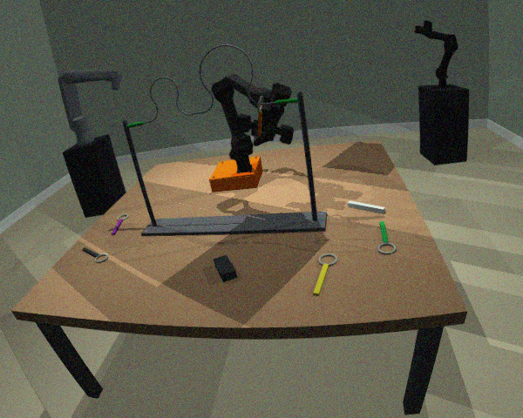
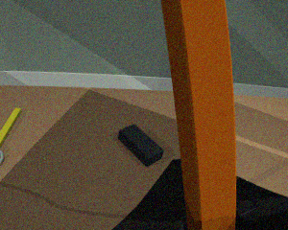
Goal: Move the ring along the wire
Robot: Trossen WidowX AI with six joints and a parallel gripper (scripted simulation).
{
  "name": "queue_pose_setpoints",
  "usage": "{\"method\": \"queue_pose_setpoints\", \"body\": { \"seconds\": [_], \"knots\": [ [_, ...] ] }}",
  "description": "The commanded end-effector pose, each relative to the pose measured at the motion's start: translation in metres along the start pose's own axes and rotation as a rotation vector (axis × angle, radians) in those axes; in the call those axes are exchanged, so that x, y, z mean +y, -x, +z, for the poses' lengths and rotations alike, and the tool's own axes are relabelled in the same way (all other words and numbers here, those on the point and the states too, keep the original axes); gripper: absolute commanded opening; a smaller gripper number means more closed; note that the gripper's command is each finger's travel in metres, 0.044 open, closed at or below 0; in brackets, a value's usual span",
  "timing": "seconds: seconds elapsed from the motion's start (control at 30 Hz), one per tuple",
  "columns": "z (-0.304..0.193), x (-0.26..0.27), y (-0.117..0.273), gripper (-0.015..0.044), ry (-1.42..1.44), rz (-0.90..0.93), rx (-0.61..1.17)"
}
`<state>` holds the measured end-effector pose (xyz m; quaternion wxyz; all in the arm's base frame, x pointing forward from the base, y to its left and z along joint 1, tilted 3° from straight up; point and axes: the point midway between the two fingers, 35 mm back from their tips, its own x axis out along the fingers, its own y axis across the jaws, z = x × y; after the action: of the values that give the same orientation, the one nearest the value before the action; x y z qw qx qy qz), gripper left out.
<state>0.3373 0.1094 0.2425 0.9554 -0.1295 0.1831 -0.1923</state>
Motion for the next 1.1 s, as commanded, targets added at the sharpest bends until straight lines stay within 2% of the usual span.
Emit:
{"method": "queue_pose_setpoints", "body": {
  "seconds": [0.0,0.4,1.07],
  "knots": [
    [0.003,0.016,0.003,-0.015,-0.094,0.044,0.01],
    [0.008,0.044,0.009,-0.015,-0.219,0.103,0.027],
    [0.015,0.067,0.016,-0.015,-0.261,0.124,0.031]
  ]
}}
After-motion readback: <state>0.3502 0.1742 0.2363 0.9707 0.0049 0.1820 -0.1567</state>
